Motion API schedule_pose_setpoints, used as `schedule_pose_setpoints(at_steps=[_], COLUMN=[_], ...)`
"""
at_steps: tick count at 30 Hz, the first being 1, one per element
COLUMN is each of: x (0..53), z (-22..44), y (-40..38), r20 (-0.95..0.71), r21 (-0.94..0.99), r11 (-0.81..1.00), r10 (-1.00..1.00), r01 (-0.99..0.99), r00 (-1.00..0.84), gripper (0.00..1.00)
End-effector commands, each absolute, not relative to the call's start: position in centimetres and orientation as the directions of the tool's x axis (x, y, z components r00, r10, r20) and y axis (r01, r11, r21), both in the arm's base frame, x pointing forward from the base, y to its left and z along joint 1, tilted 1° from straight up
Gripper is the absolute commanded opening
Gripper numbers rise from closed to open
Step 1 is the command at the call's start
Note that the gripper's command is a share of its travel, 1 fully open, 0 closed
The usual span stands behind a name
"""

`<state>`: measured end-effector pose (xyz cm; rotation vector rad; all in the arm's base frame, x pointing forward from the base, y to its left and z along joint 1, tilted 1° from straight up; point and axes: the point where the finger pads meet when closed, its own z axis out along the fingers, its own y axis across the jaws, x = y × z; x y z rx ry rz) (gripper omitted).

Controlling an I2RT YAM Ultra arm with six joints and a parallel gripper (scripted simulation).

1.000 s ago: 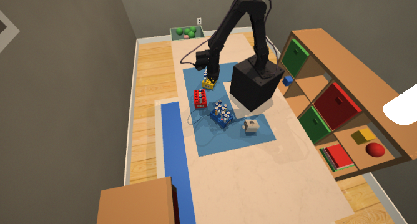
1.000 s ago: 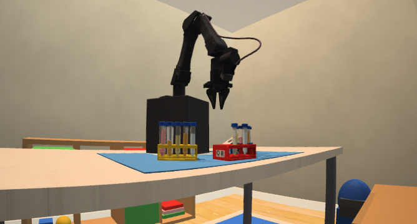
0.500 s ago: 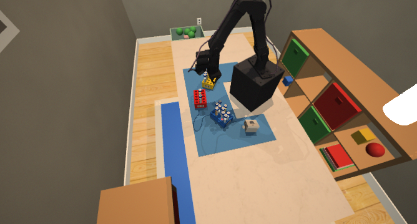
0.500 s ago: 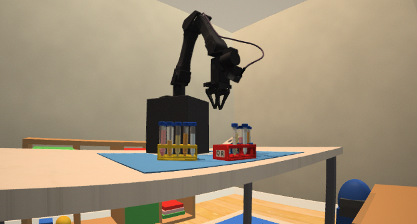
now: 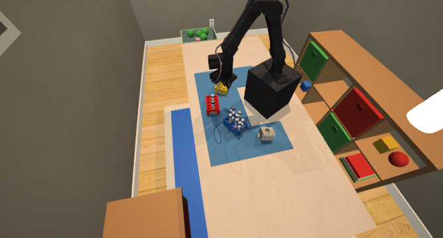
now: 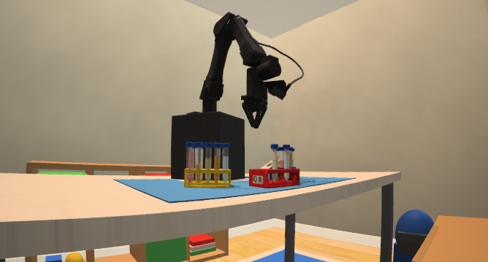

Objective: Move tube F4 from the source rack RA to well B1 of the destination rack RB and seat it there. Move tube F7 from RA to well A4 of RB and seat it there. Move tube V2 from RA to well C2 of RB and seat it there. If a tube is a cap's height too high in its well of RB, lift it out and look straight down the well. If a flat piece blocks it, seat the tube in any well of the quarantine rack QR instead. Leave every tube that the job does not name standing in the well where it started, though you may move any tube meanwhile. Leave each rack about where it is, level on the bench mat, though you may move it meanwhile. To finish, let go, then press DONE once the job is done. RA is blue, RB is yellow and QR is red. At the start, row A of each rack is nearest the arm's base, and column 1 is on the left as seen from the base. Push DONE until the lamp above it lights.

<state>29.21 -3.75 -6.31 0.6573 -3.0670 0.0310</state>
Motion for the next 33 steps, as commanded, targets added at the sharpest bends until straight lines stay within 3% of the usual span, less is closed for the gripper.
schedule_pose_setpoints(at_steps=[1,21,33], x=[29.5,38.2,37.7], z=[-5.8,-6.1,-5.1], y=[-4.1,-5.6,-5.6], r20=[-0.017,0.000,-0.013], r21=[-0.033,-0.018,-0.029], r11=[0.837,0.837,0.838], r10=[-0.547,-0.547,-0.545], r01=[-0.546,-0.547,-0.544], r00=[-0.837,-0.837,-0.838], gripper=[0.30,0.30,0.30])
